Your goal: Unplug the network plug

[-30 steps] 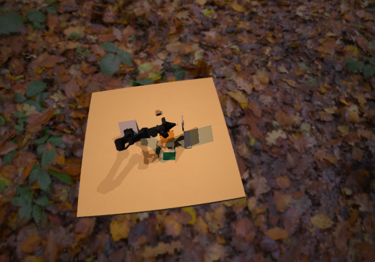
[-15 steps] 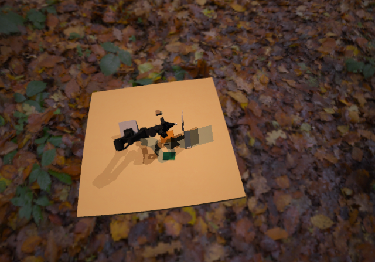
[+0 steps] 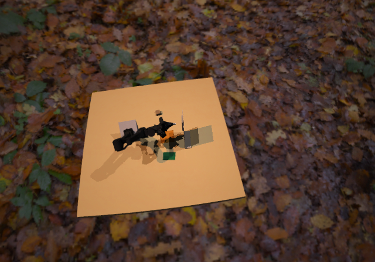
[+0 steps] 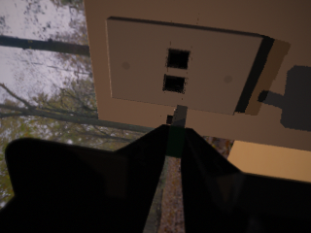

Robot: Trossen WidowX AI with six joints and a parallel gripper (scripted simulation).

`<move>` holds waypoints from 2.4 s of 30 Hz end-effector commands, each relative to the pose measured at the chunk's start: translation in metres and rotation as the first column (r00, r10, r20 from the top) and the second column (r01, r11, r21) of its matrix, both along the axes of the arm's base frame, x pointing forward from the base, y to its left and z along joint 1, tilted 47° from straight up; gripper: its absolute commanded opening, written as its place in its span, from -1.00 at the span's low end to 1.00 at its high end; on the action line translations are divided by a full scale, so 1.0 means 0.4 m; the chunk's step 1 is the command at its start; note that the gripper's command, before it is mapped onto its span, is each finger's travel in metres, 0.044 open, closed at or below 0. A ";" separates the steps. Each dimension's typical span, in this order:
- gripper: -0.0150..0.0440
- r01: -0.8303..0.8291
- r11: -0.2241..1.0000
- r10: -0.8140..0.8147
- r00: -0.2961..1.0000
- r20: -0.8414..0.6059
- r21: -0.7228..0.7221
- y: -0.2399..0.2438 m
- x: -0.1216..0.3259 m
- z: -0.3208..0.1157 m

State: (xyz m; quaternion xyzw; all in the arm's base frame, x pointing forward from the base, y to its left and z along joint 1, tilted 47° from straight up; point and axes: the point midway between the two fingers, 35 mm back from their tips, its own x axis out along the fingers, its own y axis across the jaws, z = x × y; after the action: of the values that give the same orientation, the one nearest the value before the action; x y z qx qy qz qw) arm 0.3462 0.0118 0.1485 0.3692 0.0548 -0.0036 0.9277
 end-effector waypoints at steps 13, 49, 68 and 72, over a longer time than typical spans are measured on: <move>-0.49 0.001 1.000 -0.001 1.000 0.001 0.001 0.028 -0.013 0.030; -0.49 0.192 0.980 -0.178 0.967 -0.183 0.059 0.047 -0.038 0.004; -0.49 0.509 0.860 -0.468 0.793 -0.391 0.002 -0.041 -0.058 -0.171; -0.49 0.567 0.823 -0.526 0.744 -0.412 -0.027 -0.059 -0.069 -0.201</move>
State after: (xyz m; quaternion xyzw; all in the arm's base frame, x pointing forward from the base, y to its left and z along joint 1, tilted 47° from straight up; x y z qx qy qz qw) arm 0.3216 -0.0050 0.0787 0.4123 0.1363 -0.3121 0.8450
